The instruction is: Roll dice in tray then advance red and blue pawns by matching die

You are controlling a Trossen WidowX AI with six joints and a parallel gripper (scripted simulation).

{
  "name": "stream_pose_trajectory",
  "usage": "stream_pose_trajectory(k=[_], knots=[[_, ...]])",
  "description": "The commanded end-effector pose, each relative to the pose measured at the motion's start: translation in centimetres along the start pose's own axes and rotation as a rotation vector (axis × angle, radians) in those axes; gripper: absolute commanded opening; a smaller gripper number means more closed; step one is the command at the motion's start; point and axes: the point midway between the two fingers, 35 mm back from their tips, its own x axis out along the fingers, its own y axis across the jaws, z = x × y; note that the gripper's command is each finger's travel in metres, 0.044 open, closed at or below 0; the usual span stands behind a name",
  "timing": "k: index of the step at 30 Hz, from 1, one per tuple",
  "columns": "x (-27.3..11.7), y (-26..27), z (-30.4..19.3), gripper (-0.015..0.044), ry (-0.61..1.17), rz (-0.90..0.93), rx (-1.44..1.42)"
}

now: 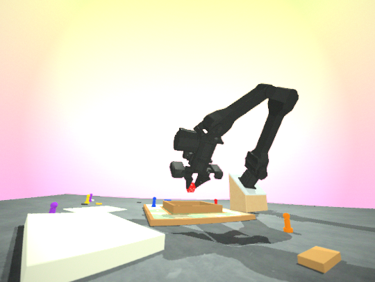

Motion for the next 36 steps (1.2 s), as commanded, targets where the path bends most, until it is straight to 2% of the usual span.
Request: stream_pose_trajectory(k=[1, 8, 23, 31, 36], knots=[[-0.2, 0.0, 0.1, 0.0, -0.068, 0.036, 0.02], [-4.5, 1.2, 0.4, 0.0, -0.069, 0.037, 0.02], [-4.3, 1.1, 0.2, 0.0, -0.063, 0.04, 0.014], [-4.3, 1.1, 0.2, 0.021, -0.063, 0.04, 0.014], [-7.1, 0.9, 3.1, 0.0341, -0.07, 0.037, 0.021]])
